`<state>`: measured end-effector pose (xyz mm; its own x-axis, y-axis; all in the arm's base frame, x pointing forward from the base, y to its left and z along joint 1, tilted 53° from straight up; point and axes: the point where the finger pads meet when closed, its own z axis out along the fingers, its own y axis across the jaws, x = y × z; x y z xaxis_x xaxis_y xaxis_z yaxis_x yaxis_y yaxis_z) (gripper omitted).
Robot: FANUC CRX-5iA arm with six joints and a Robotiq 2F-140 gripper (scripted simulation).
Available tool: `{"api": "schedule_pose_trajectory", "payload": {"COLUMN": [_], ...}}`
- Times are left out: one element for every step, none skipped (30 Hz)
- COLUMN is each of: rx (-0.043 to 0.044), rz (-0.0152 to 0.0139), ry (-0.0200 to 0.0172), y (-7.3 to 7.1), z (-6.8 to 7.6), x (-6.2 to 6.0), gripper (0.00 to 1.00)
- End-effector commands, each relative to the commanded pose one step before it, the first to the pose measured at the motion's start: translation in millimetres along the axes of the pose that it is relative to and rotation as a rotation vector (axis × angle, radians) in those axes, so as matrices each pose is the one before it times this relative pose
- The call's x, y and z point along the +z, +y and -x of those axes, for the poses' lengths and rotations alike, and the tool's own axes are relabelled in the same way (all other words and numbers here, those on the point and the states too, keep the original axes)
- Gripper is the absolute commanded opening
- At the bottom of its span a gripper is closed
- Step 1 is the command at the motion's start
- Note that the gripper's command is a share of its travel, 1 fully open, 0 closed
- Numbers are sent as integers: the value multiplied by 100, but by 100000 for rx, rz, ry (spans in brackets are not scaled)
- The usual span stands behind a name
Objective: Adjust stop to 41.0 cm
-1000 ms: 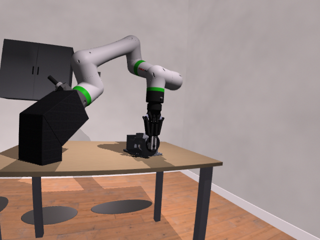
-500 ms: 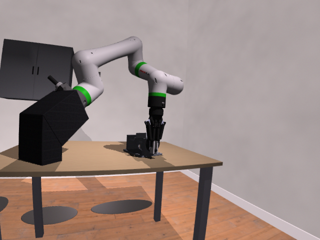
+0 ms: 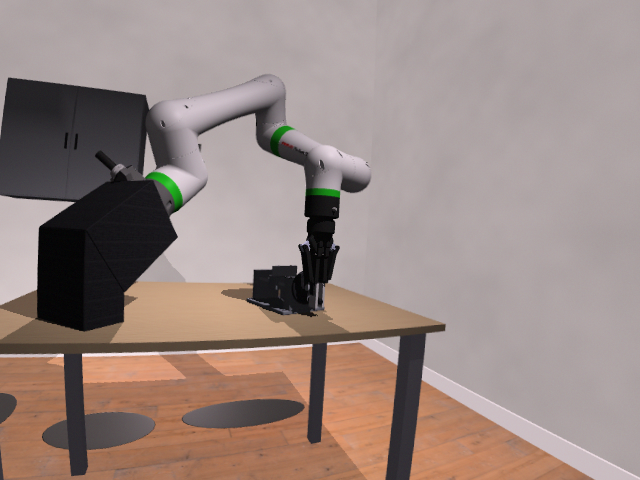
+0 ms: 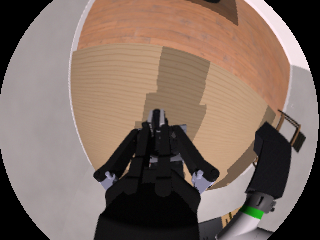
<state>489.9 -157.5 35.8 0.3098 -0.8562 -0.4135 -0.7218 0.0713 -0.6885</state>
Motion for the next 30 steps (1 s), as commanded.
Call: {"api": "schedule_pose_trajectory", "payload": {"rx": [18,0,0,0,0,0,0,0,0,1,-1,1,-1,0,0,0,0,0,0,0,0,0,0,0,0,0,0,0,0,0], "rz": [85,0,0,-1,1,-1,0,0,-1,2,-2,1,-1,1,0,0,1,0,0,0,0,0,0,0,0,0,-1,1,0,-1], "ry": [22,0,0,-1,1,-1,0,0,-1,1,-1,1,-1,1,0,0,0,0,0,0,0,0,0,0,0,0,0,1,0,0], "y": [-935,0,0,-217,-215,-208,-198,-182,-136,-116,-54,-48,-1,0,32,40,51,74,0,0,74,93,105,105,128,134,133,162,163,168], "z": [-21,0,0,0,0,0,0,0,0,0,0,0,0,0,0,0,0,0,0,0,0,0,0,1,-1,0,1,-1,0,1], "x": [-468,0,0,-181,-195,-245,-271,-314,-322,-325,-298,-295,-261,-261,-236,-231,-223,-206,0,0,-205,-192,-182,-182,-165,-160,-160,-139,-137,-132], "gripper": [4,4,4,4,4,4,4,4,4,4,4,4,4,4,4,4,4,4,4,4,4,4,4,4,4,4,4,4,4,4]}}
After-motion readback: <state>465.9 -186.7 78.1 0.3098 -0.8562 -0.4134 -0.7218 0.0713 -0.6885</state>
